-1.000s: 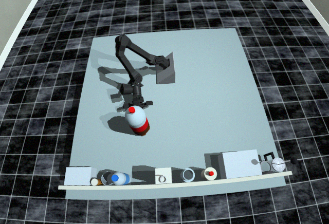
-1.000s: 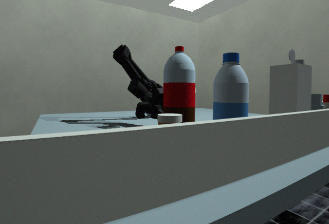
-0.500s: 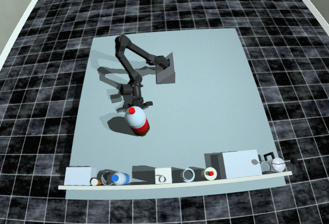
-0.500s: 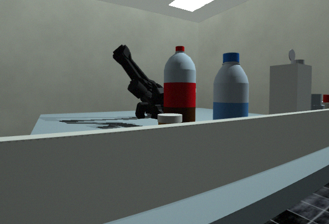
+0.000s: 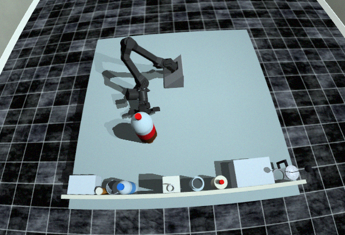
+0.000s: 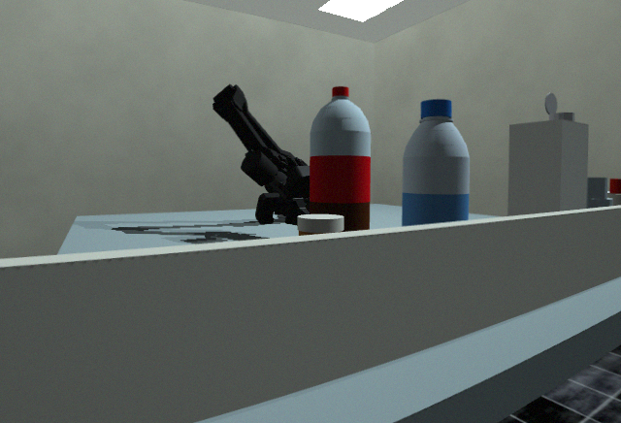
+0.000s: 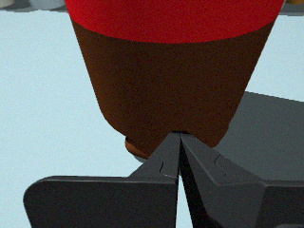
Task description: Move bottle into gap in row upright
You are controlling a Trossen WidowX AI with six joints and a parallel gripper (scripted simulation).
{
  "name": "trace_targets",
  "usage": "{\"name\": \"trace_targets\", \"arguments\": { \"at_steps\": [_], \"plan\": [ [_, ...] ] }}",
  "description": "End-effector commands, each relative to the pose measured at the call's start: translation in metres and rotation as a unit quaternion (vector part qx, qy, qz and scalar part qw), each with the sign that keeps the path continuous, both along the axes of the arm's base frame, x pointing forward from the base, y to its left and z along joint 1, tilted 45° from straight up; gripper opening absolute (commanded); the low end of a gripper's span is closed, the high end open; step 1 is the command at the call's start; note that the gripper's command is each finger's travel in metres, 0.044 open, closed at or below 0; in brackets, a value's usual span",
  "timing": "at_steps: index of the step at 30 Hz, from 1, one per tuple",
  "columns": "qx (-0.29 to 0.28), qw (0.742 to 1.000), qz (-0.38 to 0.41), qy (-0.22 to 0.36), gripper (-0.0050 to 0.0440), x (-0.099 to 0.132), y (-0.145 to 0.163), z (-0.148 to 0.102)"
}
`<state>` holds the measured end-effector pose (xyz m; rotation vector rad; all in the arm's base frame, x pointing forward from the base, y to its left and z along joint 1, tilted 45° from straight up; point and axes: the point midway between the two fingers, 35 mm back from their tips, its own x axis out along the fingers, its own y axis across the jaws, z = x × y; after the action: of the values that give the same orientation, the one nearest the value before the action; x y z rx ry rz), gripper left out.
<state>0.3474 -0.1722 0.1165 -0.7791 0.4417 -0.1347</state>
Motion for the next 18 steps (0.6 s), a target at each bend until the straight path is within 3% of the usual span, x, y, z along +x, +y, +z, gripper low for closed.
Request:
{"name": "trace_targets", "arguments": {
  "at_steps": [1,18],
  "plan": [
    [-0.002,1.0,0.001,-0.007,-0.005,0.005,0.0,0.006],
    [-0.003,1.0,0.002,-0.006,-0.005,0.017,-0.005,0.01]
  ]
}}
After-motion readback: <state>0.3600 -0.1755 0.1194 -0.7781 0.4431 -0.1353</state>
